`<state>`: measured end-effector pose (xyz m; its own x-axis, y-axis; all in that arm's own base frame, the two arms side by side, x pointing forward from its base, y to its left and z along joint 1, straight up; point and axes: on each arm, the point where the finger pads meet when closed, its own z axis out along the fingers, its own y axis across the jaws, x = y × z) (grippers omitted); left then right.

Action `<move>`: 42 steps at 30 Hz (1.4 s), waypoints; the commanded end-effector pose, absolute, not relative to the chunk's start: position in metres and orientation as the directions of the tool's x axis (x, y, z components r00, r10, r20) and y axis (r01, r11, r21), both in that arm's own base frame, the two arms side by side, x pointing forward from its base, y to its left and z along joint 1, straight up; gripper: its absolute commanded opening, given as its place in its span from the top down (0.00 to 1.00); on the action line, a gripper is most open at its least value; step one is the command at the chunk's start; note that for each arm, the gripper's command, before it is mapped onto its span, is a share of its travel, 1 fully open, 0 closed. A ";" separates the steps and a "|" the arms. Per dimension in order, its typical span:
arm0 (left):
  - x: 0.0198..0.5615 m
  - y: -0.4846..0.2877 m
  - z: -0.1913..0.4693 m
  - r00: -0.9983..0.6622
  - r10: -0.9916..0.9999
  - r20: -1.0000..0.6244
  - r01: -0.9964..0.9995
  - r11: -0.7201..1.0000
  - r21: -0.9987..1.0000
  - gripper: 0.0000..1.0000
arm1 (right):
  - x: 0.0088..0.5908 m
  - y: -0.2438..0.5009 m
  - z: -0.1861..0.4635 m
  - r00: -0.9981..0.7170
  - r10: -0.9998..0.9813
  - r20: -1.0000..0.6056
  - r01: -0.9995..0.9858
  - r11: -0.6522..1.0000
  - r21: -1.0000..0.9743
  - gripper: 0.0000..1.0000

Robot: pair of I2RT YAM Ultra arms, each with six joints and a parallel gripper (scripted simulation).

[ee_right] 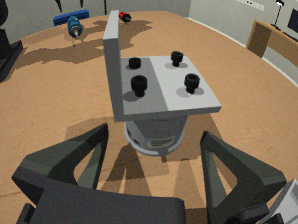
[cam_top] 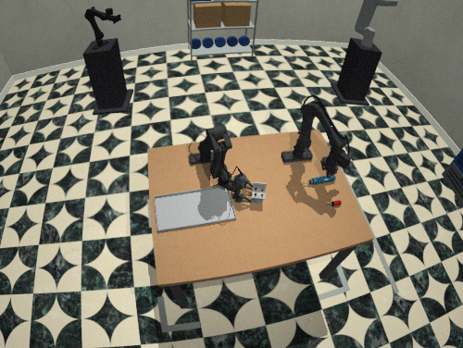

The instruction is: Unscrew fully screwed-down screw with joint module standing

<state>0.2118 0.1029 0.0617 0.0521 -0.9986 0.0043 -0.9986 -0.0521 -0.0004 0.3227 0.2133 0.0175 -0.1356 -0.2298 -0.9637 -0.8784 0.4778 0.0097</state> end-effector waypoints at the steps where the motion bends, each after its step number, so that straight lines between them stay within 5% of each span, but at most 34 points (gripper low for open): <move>1: 0.214 0.103 0.064 0.059 -0.998 0.000 -0.998 -0.059 -0.012 0.35 | 0.330 0.221 0.016 -0.133 -0.225 -0.965 -0.879 0.476 0.010 0.14; 42: 0.214 0.103 0.064 0.059 -0.998 0.000 -0.998 -0.059 -0.012 0.35 | 0.339 0.241 0.014 -0.122 -0.223 -0.967 -0.879 0.476 0.001 0.14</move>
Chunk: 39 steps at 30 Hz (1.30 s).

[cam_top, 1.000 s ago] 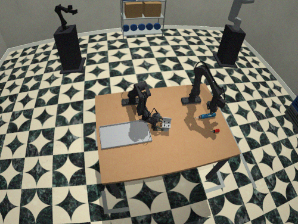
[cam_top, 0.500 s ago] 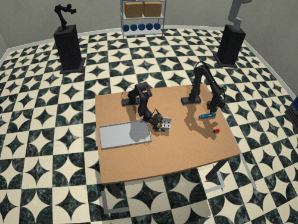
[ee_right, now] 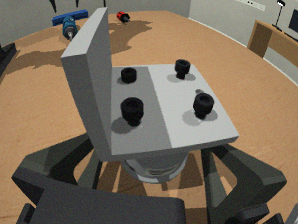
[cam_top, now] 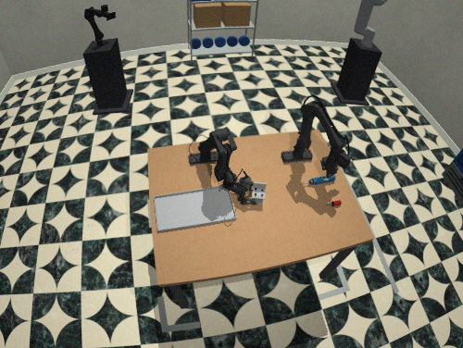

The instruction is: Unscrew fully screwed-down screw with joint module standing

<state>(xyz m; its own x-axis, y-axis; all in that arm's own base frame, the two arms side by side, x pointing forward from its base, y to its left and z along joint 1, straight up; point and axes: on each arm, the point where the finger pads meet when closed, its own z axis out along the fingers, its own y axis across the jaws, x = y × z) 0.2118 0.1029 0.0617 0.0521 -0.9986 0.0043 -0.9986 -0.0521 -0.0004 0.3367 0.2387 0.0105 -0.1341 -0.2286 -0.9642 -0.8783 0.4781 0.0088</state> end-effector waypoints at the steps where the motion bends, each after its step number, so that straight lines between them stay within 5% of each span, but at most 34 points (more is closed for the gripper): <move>1: 0.214 0.103 0.064 0.059 -0.998 0.000 -0.998 -0.059 -0.012 0.35 | 0.341 0.245 0.010 -0.132 -0.225 -0.966 -0.881 0.474 0.010 0.14; 39: 0.214 0.103 0.064 0.059 -0.998 0.000 -0.998 -0.059 -0.012 0.35 | 0.343 0.247 0.014 -0.110 -0.224 -0.968 -0.883 0.470 -0.009 0.14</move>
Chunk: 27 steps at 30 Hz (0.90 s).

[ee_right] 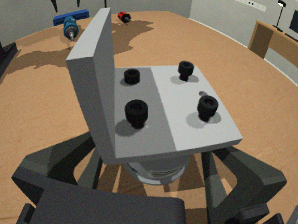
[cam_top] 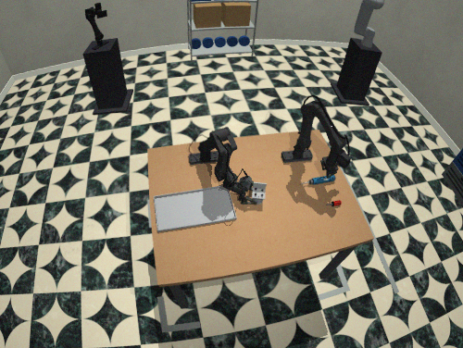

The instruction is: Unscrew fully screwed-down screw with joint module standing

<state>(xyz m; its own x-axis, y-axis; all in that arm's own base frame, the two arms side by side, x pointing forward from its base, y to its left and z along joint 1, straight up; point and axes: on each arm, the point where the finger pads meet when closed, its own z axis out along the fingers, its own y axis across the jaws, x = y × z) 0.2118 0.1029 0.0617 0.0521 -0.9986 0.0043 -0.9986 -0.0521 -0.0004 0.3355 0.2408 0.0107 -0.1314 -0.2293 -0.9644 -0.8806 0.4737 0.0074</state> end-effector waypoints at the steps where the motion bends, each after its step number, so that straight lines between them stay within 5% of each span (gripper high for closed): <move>1: 0.214 0.103 0.064 0.059 -0.998 0.000 -0.998 -0.059 -0.012 0.35 | 0.343 0.247 0.014 -0.110 -0.224 -0.968 -0.883 0.470 -0.009 0.14; 27: 0.214 0.103 0.064 0.059 -0.998 0.000 -0.998 -0.059 -0.012 0.35 | 0.347 0.245 0.022 -0.086 -0.222 -0.971 -0.880 0.475 -0.031 0.14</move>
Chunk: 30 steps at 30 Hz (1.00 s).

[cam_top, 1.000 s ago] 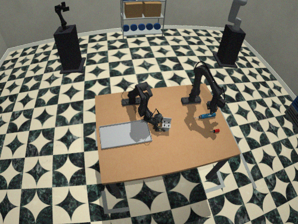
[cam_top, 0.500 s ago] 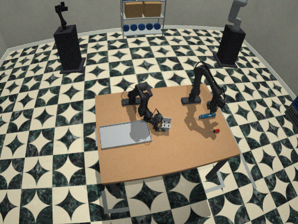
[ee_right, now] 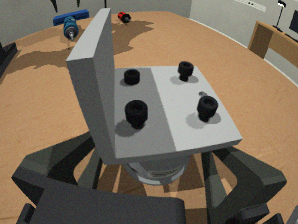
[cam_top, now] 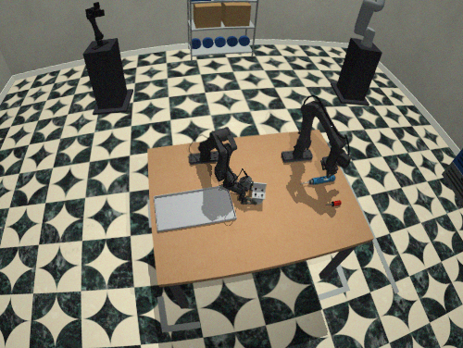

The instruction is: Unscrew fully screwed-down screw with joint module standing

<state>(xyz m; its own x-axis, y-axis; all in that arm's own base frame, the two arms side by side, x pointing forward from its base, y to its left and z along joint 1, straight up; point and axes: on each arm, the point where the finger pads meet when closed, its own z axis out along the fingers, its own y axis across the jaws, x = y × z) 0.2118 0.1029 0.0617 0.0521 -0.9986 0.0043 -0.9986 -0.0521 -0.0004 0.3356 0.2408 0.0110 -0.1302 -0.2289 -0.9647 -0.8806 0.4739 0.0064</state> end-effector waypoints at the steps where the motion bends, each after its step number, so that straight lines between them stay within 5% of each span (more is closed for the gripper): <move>1: 0.214 0.103 0.064 0.059 -0.998 0.000 -0.998 -0.059 -0.012 0.35 | 0.347 0.245 0.022 -0.086 -0.222 -0.971 -0.880 0.475 -0.031 0.14; 30: 0.214 0.103 0.064 0.059 -0.998 0.000 -0.998 -0.059 -0.012 0.35 | 0.351 0.244 0.028 -0.066 -0.216 -0.974 -0.876 0.480 -0.047 0.14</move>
<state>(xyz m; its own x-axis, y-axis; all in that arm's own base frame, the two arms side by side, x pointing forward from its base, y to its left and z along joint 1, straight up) 0.2118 0.1029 0.0617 0.0521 -0.9986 0.0043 -0.9986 -0.0521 -0.0004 0.3356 0.2408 0.0110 -0.1288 -0.2297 -0.9647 -0.8808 0.4735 0.0048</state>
